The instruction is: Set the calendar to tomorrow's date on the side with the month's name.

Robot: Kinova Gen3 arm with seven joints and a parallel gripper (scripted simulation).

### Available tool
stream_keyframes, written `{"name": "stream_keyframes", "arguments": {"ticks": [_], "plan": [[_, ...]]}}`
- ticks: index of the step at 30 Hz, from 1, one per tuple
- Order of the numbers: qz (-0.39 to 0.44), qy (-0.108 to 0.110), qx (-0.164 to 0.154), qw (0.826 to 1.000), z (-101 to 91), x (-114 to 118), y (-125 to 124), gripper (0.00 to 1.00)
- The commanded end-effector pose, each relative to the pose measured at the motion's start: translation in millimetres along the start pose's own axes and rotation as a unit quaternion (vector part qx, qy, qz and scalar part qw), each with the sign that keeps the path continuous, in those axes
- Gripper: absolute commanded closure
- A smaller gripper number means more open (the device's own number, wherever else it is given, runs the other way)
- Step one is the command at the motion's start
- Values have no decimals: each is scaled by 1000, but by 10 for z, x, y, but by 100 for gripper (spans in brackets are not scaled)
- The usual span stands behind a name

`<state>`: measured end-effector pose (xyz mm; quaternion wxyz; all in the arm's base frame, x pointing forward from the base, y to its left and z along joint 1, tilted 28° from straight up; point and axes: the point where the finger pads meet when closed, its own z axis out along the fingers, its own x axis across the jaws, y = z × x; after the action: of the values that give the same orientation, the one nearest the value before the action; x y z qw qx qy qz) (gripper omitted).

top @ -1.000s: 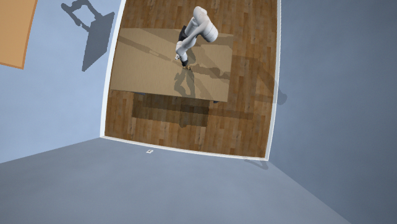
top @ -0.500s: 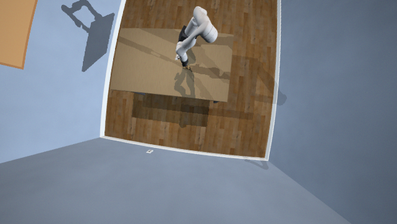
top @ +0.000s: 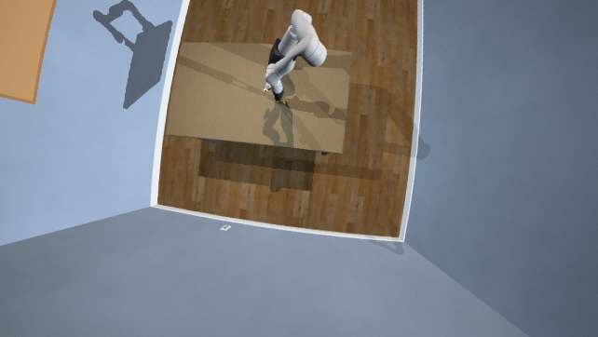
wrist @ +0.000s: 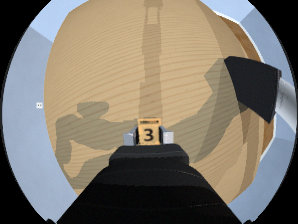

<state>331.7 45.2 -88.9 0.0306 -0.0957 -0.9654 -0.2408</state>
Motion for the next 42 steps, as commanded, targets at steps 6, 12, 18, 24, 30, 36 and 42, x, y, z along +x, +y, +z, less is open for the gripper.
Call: {"name": "stream_keyframes", "arguments": {"ticks": [6, 12, 18, 24, 30, 36, 42], "plan": [[1, 1, 0, 1000, 63, 11, -9, 40], [1, 1, 0, 1000, 82, 11, -9, 40], [1, 1, 0, 1000, 95, 11, -9, 40], [1, 1, 0, 1000, 96, 11, -9, 40], [1, 1, 0, 1000, 96, 11, -9, 40], [1, 1, 0, 1000, 96, 11, -9, 40], [1, 1, 0, 1000, 96, 11, -9, 40]]}}
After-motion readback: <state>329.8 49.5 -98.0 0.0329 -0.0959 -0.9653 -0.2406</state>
